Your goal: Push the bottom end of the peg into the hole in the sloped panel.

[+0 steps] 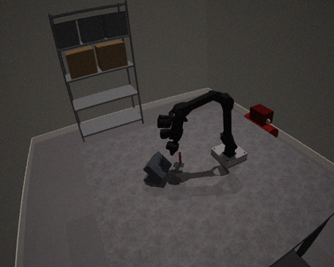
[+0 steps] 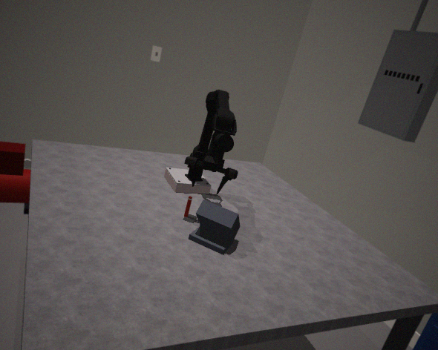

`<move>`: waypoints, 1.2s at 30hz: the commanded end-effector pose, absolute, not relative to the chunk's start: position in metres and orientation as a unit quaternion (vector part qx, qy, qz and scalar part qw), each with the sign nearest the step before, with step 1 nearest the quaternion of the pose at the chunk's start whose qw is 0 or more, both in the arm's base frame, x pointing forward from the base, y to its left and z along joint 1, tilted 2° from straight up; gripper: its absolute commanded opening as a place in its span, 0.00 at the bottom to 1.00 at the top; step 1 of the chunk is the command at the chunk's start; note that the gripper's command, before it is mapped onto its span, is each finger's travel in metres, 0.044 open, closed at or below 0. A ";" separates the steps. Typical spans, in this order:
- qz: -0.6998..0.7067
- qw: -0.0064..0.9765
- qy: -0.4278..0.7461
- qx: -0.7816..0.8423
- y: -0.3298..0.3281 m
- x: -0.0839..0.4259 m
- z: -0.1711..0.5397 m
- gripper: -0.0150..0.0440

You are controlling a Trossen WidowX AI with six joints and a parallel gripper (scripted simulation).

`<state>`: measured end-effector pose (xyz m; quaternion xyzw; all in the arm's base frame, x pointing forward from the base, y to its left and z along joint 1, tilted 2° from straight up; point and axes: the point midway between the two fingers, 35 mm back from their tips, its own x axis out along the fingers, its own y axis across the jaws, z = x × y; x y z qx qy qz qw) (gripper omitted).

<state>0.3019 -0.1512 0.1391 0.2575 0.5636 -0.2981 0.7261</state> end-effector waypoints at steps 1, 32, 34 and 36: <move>-0.291 0.703 0.592 0.265 -0.159 0.285 0.123 1.00; -0.277 0.665 0.631 0.289 -0.173 0.255 0.083 1.00; -0.277 0.665 0.631 0.289 -0.173 0.255 0.079 1.00; -0.276 0.665 0.631 0.289 -0.173 0.256 0.076 1.00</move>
